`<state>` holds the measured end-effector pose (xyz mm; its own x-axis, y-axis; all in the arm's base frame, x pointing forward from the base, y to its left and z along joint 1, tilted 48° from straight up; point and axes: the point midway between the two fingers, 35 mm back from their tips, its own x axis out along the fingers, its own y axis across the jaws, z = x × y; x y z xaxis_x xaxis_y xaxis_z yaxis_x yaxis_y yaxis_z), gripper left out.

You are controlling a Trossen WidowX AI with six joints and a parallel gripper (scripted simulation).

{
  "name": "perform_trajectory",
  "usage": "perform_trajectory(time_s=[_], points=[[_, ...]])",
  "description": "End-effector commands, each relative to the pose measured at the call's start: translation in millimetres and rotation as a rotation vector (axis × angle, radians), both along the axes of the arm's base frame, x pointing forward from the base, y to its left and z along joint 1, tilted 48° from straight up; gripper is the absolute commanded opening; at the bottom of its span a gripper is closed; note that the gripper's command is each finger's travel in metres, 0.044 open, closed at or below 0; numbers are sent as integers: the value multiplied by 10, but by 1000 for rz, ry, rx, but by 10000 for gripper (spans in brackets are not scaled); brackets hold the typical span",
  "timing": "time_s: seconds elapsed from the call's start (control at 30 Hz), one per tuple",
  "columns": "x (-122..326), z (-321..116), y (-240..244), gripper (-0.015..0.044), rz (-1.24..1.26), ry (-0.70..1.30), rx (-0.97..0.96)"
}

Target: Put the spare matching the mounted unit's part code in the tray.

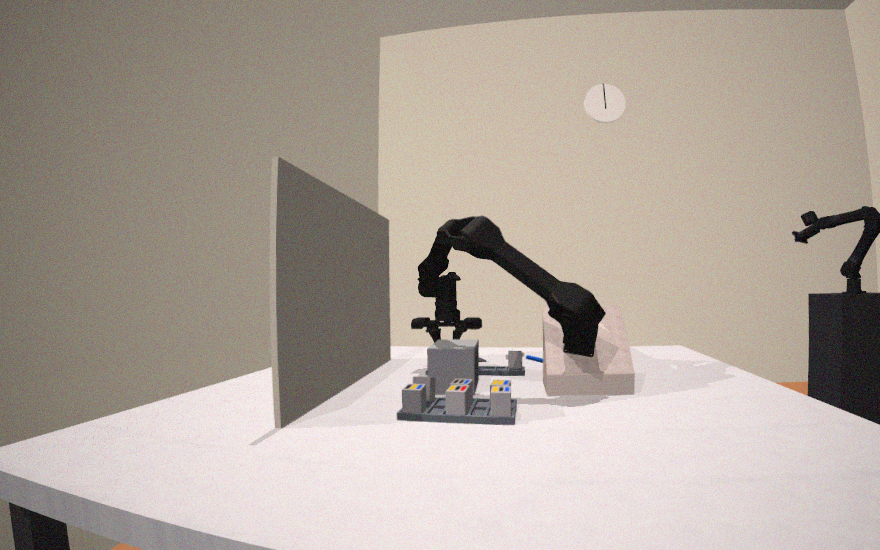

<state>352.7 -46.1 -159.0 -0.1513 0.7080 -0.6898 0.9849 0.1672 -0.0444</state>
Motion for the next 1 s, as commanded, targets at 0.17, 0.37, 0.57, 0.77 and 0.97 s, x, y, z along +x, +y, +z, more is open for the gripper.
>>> perform_trajectory(time_s=[0.17,0.37,0.57,0.77,0.97], points=[[-21,-40,56,0,-7,1,5],[-37,-67,91,0,-7,1,6],[-54,-94,126,0,-6,2,7],[-71,-120,161,0,-6,2,8],[-69,-117,150,105,0,0,3]])
